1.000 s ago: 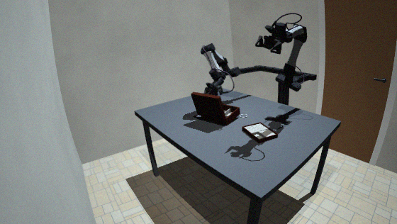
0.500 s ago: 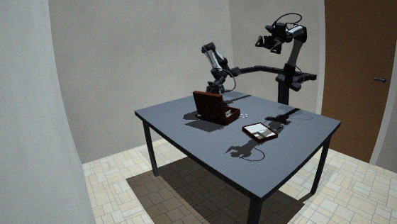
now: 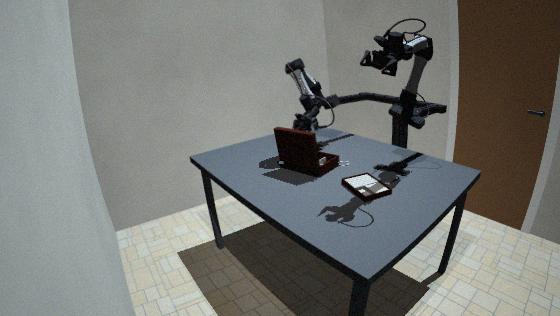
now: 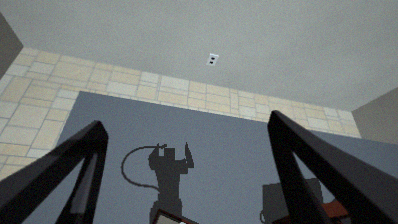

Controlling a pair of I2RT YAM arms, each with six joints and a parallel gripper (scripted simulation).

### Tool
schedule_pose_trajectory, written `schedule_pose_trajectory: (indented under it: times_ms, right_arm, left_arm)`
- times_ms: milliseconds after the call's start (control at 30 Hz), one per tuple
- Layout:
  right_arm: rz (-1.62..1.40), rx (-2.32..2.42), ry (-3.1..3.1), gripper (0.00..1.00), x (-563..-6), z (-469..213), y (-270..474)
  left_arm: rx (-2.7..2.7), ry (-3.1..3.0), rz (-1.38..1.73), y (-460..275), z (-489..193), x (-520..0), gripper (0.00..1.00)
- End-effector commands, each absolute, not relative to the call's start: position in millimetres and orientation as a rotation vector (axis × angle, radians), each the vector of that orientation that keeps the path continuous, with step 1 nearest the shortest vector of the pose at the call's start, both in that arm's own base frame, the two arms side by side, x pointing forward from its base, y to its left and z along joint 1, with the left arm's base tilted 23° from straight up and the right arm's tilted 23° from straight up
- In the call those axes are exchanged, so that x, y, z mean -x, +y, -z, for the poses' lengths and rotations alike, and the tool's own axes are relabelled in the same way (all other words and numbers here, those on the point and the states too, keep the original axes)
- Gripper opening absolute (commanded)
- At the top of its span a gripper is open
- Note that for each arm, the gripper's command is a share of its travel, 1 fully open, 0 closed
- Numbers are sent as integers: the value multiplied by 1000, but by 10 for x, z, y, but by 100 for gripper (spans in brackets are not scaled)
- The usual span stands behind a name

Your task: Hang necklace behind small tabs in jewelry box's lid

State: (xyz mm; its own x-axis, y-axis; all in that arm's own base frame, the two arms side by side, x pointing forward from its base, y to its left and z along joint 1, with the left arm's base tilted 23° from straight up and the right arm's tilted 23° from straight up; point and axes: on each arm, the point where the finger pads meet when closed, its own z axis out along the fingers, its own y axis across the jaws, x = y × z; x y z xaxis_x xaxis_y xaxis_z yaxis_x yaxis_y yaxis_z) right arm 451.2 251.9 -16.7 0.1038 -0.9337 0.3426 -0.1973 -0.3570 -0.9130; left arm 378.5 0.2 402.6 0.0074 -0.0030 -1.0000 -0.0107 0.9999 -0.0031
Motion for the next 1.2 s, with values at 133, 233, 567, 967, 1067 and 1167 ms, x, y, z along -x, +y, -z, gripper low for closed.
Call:
schedule_pose_trajectory:
  times_ms: [133,233,567,967,1067,1167]
  right_arm:
    - [1281,1508,1091,7,-4446,-375,2728]
    - [1283,1511,1093,7,-4396,-376,2709]
    - [1282,1512,1095,7,-4258,-386,2705]
    - [1305,1567,1109,7,-4286,-250,2629]
    - [1313,1618,1119,7,-4258,-49,2557]
    - [1313,1594,1119,7,-4303,-122,2589]
  left_arm:
    - [11,1515,-17,18,-4247,-3740,100]
    - [11,1515,-17,18,-4247,-3740,100]
    - [11,1515,-17,18,-4247,-3740,100]
    - [11,1515,-17,18,-4247,-3740,100]
    - [11,1515,-17,18,-4247,-3740,100]
    - [11,1515,-17,18,-4247,-3740,100]
